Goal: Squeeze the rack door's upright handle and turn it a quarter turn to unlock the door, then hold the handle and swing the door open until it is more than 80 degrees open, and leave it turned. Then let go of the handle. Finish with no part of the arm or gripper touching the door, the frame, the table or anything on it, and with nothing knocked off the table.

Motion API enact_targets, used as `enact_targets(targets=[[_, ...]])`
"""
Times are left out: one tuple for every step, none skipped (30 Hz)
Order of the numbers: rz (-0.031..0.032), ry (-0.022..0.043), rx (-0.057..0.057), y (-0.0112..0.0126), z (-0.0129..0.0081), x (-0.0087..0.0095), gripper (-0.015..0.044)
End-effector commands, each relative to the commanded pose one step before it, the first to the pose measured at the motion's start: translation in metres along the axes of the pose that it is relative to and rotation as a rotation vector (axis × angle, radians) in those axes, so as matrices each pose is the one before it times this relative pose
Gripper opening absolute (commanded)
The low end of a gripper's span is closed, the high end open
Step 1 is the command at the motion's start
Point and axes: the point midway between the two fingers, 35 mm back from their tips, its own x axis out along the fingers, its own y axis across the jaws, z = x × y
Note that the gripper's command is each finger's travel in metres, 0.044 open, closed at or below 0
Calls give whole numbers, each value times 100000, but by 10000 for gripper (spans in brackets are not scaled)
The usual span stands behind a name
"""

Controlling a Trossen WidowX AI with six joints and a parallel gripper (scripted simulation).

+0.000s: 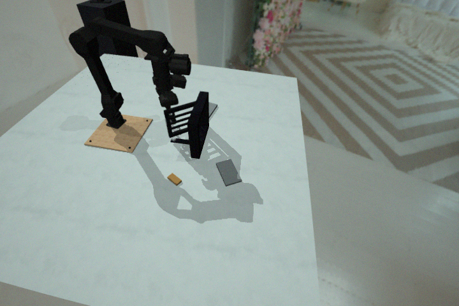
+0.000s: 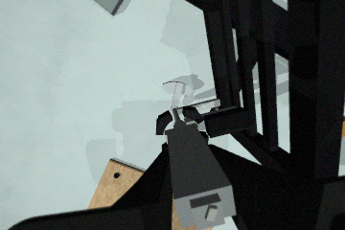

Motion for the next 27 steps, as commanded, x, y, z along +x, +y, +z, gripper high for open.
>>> enact_targets(targets=[[-419, -543, 6945, 430, 197, -9, 14], [13, -4, 1370, 160, 46, 0, 14], [14, -4, 1384, 163, 43, 0, 14], [14, -4, 1384, 163, 40, 0, 14], [13, -4, 1369, 160, 46, 0, 14], [14, -4, 1381, 162, 43, 0, 14], [14, -4, 1381, 163, 40, 0, 14], [13, -4, 1366, 160, 46, 0, 14], [14, -4, 1378, 162, 43, 0, 14], [14, -3, 1378, 163, 40, 0, 14], [13, -4, 1362, 159, 45, 0, 14], [14, -4, 1374, 162, 43, 0, 14], [14, -3, 1374, 163, 39, 0, 14], [13, -4, 1360, 159, 45, 0, 14], [14, -3, 1373, 162, 42, 0, 14], [14, -3, 1373, 163, 39, 0, 14], [13, -3, 1353, 159, 42, 0, 14], [14, -3, 1367, 162, 39, 0, 14], [14, -3, 1367, 162, 36, 0, 14], [14, -4, 1346, 158, 44, 0, 14], [14, -4, 1363, 161, 42, 0, 14], [14, -4, 1363, 162, 38, 0, 14], [15, -3, 1493, 174, 49, -1, 14], [15, -3, 1514, 178, 45, -1, 14], [15, -3, 1514, 179, 41, 0, 14], [14, -3, 1476, 173, 47, -1, 14], [14, -3, 1476, 174, 44, -1, 14]])
